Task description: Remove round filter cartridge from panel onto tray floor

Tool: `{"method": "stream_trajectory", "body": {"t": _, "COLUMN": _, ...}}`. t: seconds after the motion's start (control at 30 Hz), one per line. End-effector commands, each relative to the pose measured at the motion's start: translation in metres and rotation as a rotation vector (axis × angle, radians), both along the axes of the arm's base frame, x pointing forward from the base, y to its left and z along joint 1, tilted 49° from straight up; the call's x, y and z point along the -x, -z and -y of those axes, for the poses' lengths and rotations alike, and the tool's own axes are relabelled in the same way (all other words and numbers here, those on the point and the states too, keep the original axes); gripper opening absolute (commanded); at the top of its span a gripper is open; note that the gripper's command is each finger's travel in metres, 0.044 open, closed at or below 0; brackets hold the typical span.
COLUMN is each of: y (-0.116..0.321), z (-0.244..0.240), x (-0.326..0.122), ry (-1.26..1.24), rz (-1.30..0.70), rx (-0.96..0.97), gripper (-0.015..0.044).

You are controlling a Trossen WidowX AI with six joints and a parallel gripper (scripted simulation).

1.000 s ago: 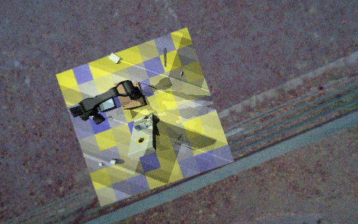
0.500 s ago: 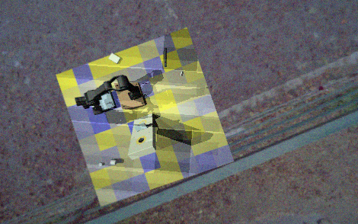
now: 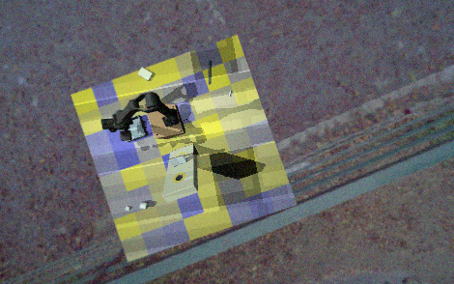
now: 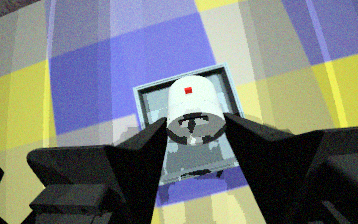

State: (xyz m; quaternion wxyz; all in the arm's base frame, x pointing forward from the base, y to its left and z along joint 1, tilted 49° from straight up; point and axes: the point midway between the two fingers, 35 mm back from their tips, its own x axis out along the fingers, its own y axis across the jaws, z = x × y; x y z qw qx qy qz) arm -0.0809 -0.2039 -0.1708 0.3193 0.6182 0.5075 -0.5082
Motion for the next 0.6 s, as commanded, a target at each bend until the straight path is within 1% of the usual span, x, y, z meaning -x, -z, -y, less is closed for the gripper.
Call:
{"method": "stream_trajectory", "body": {"t": 0.0, "y": 0.016, "z": -0.020, "x": -0.002, "ry": 0.003, "rz": -0.003, "rx": -0.018, "gripper": 0.0000}}
{"method": "stream_trajectory", "body": {"t": 0.27, "y": 0.042, "z": -0.052, "x": -0.008, "ry": 0.003, "rz": -0.004, "rx": -0.019, "gripper": 0.0000}}
{"method": "stream_trajectory", "body": {"t": 0.43, "y": 0.043, "z": -0.055, "x": -0.009, "ry": 0.003, "rz": -0.004, "rx": -0.019, "gripper": 0.0000}}
{"method": "stream_trajectory", "body": {"t": 0.57, "y": 0.041, "z": -0.052, "x": -0.009, "ry": 0.010, "rz": 0.002, "rx": -0.024, "gripper": 0.0105}}
